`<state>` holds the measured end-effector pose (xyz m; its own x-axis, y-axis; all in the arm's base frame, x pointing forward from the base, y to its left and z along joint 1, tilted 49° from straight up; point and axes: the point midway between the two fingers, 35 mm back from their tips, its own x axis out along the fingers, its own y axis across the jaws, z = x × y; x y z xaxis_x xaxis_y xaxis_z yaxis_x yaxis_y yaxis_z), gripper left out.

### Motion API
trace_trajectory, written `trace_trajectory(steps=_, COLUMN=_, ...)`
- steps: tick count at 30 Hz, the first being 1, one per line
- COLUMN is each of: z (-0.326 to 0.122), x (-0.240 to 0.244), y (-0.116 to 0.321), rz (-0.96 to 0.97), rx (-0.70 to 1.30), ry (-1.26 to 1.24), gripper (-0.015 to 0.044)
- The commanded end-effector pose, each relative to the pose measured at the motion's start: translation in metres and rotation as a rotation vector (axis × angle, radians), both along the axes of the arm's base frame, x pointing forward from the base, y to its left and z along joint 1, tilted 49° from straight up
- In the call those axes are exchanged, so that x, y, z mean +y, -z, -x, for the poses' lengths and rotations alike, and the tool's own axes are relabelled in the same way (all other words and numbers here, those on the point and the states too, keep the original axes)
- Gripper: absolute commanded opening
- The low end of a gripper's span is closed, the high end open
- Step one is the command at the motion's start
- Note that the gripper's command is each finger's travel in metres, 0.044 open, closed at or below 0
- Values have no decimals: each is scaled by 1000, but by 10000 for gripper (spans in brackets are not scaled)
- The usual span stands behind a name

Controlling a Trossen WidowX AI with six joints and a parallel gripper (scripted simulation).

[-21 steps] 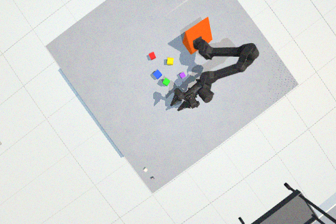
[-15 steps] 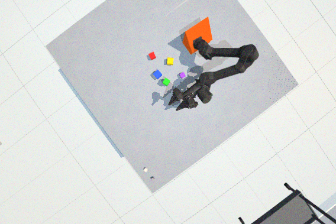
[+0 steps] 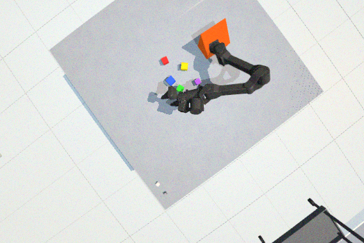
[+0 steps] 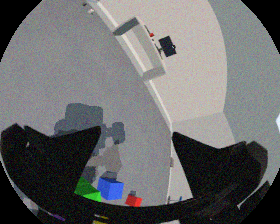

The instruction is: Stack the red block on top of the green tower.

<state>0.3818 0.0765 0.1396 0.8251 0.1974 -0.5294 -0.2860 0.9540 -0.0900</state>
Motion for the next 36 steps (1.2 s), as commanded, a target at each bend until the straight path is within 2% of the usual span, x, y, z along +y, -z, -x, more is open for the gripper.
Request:
trace_trajectory(steps=1, z=-7, x=-19, y=29, rz=11, rx=143, ry=11, gripper=440)
trace_trajectory(steps=10, z=-8, x=-62, y=84, rz=-17, rx=434, ry=56, gripper=440)
trace_trajectory(steps=19, z=17, x=-100, y=139, rz=-137, rx=749, ry=55, gripper=440)
trace_trajectory(steps=27, z=44, x=-126, y=172, rz=-318, rx=971, ry=19, gripper=440)
trace_trajectory(steps=36, z=75, x=-148, y=189, rz=-585, rx=1142, ry=-65, gripper=440)
